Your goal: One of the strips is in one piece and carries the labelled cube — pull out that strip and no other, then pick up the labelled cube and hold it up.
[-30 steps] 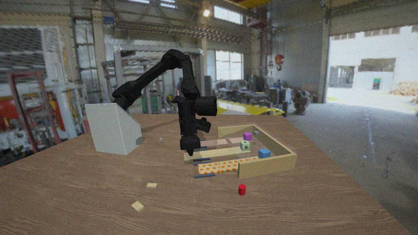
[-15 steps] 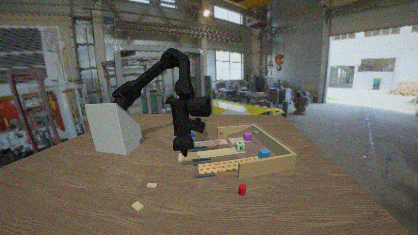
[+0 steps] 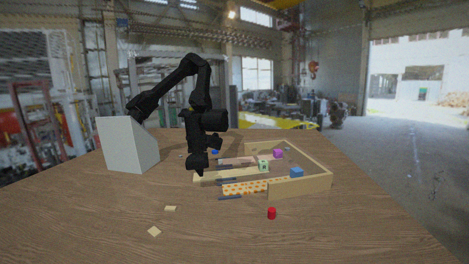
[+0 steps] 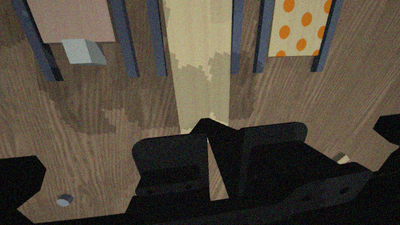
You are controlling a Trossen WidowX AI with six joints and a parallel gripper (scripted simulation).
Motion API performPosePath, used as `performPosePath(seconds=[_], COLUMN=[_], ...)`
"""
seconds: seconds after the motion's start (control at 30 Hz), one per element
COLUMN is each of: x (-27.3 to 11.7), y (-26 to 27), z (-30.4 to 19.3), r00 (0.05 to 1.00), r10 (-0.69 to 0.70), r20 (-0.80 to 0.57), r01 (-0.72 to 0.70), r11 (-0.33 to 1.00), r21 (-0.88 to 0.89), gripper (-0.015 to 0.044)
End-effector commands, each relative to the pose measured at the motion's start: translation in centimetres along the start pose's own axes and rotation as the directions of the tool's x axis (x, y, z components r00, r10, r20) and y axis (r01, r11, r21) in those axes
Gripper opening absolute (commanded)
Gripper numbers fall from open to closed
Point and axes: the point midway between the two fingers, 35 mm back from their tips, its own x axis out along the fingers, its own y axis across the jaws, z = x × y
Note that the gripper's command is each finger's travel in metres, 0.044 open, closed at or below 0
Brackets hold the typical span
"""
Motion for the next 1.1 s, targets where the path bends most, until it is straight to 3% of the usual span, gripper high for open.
performPosePath(seconds=[0.0,1.07], x=[0.3,0.2], y=[0.3,0.4], z=[-1.4,-6.3], r00=[1.0,1.0], r10=[0.004,0.004], r20=[-0.019,-0.021], r01=[-0.004,-0.004], r11=[1.0,1.0], r21=[0.003,0.005], gripper=[0.0,0.0])
